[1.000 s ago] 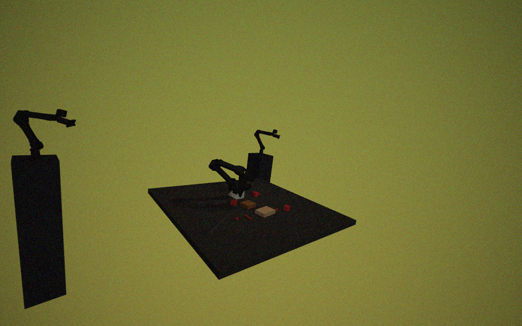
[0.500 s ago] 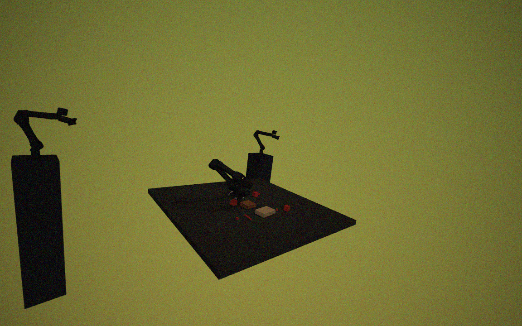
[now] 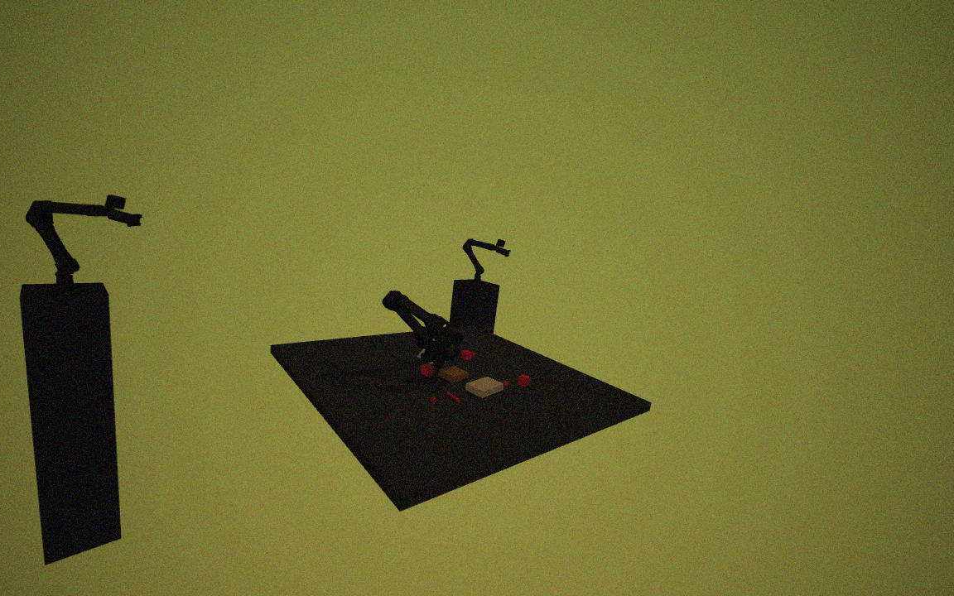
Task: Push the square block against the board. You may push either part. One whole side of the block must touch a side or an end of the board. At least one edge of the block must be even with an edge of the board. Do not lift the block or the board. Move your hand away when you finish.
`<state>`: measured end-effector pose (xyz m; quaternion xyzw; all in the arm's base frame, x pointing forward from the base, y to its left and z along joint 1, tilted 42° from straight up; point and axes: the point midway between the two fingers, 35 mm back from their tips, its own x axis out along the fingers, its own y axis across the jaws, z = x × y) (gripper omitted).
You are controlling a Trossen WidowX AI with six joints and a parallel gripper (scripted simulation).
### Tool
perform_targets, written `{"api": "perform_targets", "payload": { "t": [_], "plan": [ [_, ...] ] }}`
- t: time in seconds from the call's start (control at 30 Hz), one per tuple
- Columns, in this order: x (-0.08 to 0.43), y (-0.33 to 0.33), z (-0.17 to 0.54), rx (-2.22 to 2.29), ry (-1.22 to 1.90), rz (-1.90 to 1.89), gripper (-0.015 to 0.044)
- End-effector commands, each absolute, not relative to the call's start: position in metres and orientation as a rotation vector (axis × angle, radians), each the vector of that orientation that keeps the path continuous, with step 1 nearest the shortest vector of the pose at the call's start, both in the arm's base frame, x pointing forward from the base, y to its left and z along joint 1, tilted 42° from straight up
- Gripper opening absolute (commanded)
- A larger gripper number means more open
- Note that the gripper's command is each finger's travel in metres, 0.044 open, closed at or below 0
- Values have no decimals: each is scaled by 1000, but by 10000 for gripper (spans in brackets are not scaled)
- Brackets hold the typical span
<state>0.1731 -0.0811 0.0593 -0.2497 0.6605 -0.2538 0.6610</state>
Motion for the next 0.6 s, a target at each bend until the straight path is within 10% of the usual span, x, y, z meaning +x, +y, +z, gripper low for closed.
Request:
{"api": "perform_targets", "payload": {
  "t": [0.0,0.57],
  "plan": [
    [177,-82,59,-574,1502,-575,0],
    [194,-82,60,-573,1501,-575,0]
  ]
}}
